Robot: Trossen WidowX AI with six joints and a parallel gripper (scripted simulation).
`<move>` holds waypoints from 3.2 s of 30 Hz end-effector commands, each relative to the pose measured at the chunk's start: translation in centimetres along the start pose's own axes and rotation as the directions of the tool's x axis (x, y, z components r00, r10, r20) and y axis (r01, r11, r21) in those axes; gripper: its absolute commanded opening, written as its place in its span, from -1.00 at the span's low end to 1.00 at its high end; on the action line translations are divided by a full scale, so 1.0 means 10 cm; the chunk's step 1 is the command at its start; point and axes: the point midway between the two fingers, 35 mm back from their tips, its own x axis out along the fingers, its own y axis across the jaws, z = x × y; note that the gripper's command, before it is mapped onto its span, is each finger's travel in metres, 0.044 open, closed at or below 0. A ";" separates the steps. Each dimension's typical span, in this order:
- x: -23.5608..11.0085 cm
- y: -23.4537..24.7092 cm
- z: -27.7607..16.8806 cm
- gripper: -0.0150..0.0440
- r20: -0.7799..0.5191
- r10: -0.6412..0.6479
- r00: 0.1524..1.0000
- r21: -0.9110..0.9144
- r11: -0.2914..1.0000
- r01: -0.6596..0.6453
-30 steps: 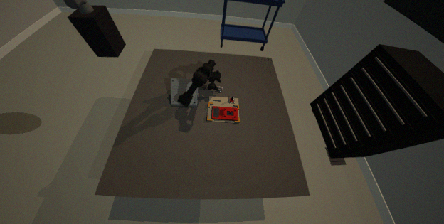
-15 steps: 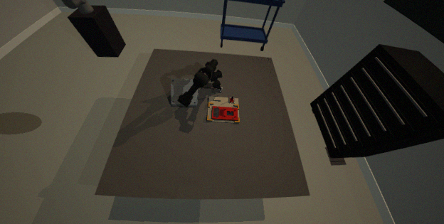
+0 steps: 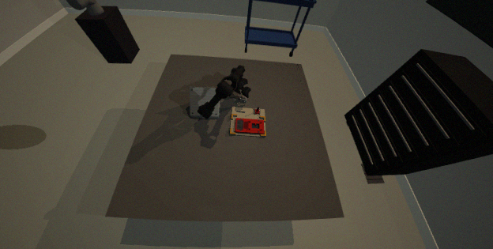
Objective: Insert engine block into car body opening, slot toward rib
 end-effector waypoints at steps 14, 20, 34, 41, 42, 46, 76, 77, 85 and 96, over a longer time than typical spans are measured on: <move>0.00 -0.05 0.04 1.00 -0.066 0.115 0.991 -0.516 0.846 -0.133; -0.01 -0.07 0.04 1.00 -0.090 0.156 0.984 -0.674 0.718 -0.175; -0.03 -0.13 0.06 1.00 -0.143 0.250 0.958 -0.924 0.313 -0.220; -0.05 -0.16 0.06 1.00 -0.169 0.297 0.940 -0.976 0.082 -0.201; -0.05 -0.16 0.06 1.00 -0.172 0.304 0.937 -0.979 0.048 -0.196; -0.06 -0.18 0.06 1.00 -0.186 0.330 0.925 -0.982 -0.083 -0.168; 0.05 -0.21 0.01 1.00 -0.230 0.417 0.879 -0.876 -0.483 -0.001; 0.07 -0.20 0.00 1.00 -0.230 0.417 0.879 -0.876 -0.483 -0.001; 0.18 -0.15 -0.03 1.00 -0.231 0.416 0.880 -0.875 -0.483 -0.001; 0.27 -0.11 -0.05 0.73 -0.231 0.416 0.880 -0.875 -0.483 -0.002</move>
